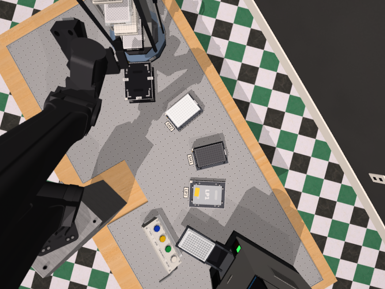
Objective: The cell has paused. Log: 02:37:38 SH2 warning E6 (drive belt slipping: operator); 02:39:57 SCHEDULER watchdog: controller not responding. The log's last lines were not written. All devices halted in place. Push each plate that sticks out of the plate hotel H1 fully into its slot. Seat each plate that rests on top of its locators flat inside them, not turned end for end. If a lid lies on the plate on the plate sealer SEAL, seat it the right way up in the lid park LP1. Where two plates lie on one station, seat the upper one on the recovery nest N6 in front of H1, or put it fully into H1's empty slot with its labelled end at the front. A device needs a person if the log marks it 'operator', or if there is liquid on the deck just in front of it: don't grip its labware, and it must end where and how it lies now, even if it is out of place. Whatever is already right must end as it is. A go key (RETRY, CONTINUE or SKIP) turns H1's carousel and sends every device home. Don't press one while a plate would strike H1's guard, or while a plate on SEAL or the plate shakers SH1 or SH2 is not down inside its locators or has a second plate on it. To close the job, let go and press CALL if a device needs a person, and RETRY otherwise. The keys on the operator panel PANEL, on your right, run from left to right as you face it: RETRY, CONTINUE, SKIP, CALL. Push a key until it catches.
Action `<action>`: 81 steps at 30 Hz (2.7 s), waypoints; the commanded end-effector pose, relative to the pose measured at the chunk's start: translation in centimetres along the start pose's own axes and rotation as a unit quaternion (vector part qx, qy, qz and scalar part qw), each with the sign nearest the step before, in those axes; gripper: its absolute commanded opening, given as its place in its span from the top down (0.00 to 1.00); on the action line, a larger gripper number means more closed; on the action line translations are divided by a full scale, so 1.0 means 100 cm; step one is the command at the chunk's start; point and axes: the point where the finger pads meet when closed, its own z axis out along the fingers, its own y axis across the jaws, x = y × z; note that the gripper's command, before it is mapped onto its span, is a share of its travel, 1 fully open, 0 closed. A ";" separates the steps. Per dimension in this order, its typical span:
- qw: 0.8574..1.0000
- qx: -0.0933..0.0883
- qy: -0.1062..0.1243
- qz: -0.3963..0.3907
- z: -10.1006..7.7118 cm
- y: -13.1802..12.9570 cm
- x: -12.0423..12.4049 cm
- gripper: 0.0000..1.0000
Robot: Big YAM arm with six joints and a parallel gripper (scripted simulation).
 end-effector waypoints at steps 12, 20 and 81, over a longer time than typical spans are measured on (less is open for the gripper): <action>1.000 0.013 -0.013 -0.008 0.021 -0.009 0.025 0.00; 1.000 0.008 -0.015 -0.003 0.022 -0.006 0.023 0.00; 0.999 0.016 -0.030 -0.009 0.050 -0.011 0.026 0.28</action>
